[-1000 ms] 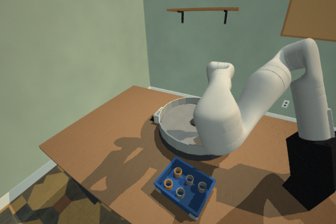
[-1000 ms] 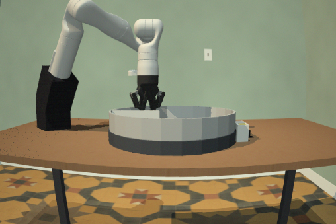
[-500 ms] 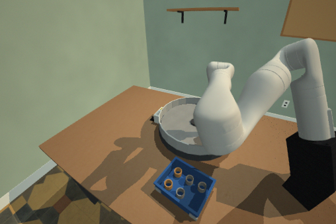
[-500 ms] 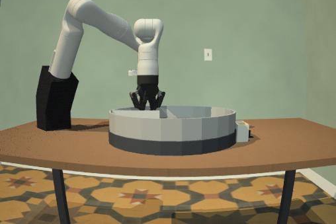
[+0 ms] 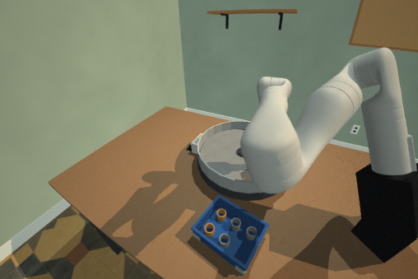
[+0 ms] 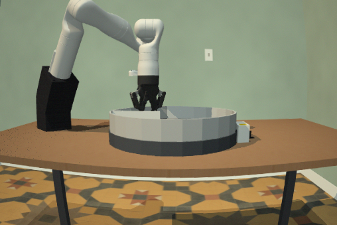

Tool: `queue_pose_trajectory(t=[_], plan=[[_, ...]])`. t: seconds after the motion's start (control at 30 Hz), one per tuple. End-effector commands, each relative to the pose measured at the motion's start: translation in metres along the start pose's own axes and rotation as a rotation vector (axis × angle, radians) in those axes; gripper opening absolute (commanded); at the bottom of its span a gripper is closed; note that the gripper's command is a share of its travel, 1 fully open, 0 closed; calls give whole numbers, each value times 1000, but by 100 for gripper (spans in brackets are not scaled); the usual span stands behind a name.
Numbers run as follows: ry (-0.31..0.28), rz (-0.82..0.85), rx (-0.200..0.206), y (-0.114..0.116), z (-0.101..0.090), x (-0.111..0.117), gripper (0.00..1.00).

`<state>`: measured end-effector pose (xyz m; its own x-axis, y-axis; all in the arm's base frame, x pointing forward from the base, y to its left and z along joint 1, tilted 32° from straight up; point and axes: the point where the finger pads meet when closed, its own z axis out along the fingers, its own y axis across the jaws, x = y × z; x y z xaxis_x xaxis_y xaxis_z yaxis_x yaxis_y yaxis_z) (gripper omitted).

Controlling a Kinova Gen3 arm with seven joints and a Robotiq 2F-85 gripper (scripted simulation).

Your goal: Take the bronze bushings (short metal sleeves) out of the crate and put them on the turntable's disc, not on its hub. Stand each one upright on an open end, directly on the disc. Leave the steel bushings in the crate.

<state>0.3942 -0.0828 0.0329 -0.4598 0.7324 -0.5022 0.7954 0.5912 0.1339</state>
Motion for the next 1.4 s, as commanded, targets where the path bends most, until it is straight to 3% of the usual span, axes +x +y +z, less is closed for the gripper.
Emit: queue_pose_trajectory(t=[0.0,0.73,0.9,1.37], plan=[[-4,7,-2,0,0,-1,40],[2,9,9,-5,-3,1,40],[2,9,9,-5,-11,1,40],[3,8,9,-4,-65,2,40]])
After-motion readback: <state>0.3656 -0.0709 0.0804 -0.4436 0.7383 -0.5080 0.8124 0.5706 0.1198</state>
